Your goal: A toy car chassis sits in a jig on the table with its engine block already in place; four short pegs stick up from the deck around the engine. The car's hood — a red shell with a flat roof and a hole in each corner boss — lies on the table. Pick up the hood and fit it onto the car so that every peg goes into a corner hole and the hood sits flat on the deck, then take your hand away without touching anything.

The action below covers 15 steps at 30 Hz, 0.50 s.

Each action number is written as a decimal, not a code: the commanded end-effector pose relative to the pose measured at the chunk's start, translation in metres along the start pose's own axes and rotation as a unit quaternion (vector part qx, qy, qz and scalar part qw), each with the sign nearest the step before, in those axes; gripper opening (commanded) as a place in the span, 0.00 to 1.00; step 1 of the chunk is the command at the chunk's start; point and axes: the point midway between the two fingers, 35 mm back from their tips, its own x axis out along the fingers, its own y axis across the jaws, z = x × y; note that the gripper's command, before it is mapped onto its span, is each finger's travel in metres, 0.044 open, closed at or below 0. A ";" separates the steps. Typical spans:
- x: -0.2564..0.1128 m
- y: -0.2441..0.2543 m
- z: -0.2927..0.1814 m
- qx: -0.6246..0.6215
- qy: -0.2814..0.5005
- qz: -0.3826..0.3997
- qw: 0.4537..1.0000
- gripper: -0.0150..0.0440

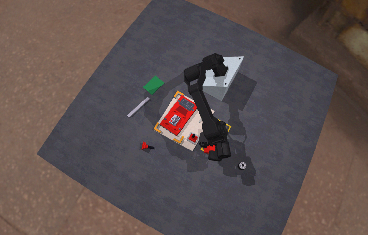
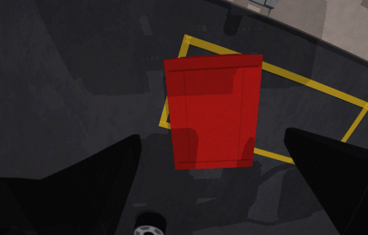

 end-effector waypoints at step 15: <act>0.020 -0.003 -0.002 -0.004 -0.003 -0.003 1.000 1.00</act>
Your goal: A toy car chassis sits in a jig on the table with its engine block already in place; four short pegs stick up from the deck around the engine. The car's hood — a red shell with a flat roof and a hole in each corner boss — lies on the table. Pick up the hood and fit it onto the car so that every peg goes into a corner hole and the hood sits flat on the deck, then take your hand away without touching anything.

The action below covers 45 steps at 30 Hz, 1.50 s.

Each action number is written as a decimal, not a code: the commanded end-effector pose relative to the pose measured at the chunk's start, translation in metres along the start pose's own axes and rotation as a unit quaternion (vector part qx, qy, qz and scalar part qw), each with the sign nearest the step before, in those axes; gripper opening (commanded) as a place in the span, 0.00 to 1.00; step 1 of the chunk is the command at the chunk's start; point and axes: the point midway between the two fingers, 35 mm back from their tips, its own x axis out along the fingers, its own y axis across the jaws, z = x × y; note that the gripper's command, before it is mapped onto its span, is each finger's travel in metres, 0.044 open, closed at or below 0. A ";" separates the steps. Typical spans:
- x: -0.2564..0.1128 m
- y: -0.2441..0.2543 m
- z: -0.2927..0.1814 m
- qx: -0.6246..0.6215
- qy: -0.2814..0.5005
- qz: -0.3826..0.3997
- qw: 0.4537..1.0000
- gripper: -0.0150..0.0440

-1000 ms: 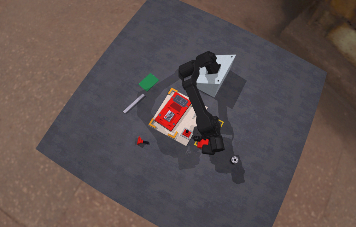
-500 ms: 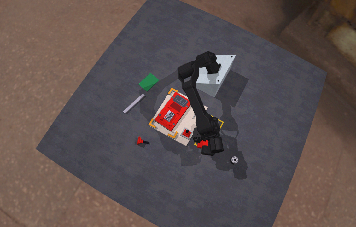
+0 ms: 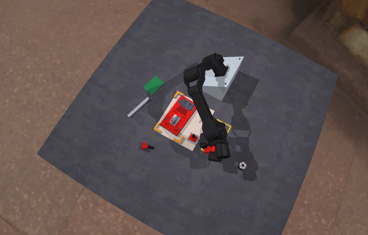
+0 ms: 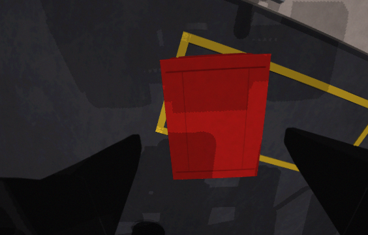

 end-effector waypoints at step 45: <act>0.032 -0.005 -0.002 -0.004 -0.003 -0.003 1.000 1.00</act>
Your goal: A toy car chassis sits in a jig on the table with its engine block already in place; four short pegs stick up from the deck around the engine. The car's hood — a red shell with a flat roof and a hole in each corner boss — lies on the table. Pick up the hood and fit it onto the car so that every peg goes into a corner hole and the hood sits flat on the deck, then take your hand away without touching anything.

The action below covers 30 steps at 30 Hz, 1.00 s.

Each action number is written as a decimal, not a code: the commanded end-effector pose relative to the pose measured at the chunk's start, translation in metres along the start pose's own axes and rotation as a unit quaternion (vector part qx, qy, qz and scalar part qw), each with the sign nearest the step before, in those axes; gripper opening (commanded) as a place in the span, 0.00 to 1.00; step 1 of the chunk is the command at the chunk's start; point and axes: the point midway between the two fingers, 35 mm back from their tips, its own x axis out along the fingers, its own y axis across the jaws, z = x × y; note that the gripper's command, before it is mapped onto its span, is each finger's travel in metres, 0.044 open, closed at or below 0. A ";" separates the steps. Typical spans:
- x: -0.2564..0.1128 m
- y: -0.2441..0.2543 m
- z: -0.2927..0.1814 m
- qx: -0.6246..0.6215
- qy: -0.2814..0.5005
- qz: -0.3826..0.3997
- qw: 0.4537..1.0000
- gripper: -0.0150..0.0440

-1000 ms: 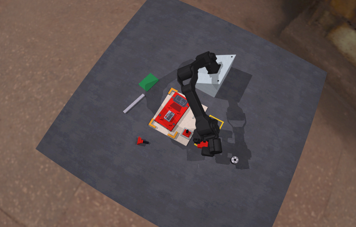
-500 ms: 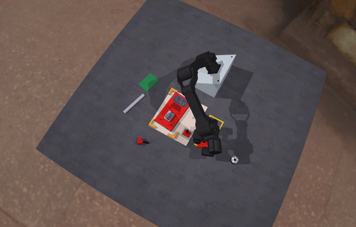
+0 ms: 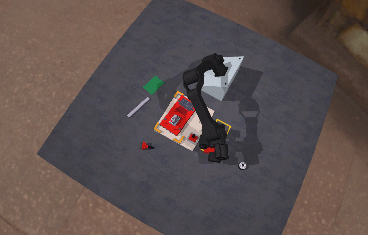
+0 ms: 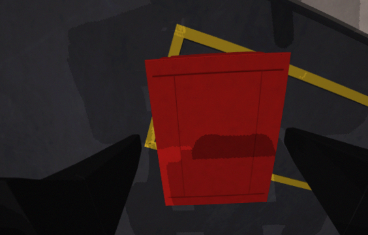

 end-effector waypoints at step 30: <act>0.008 0.000 0.000 0.000 0.000 0.000 1.000 0.75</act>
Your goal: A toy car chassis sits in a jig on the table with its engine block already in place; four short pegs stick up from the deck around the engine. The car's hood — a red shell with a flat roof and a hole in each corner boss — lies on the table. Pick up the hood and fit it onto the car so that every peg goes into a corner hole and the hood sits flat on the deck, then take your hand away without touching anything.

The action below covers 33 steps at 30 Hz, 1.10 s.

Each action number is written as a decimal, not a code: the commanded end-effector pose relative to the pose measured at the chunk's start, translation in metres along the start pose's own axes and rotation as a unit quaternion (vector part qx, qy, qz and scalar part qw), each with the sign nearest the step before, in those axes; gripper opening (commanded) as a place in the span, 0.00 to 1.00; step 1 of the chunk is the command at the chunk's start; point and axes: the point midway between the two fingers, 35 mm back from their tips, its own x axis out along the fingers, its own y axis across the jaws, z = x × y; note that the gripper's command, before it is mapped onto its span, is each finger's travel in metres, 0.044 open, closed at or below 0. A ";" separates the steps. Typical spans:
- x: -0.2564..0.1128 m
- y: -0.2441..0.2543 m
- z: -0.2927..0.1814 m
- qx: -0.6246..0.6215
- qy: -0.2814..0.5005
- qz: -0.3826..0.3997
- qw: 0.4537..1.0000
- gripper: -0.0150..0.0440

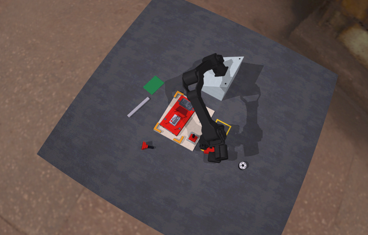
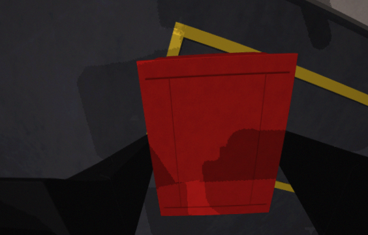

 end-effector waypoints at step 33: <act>-0.099 0.001 -0.001 0.000 0.002 0.000 1.000 0.25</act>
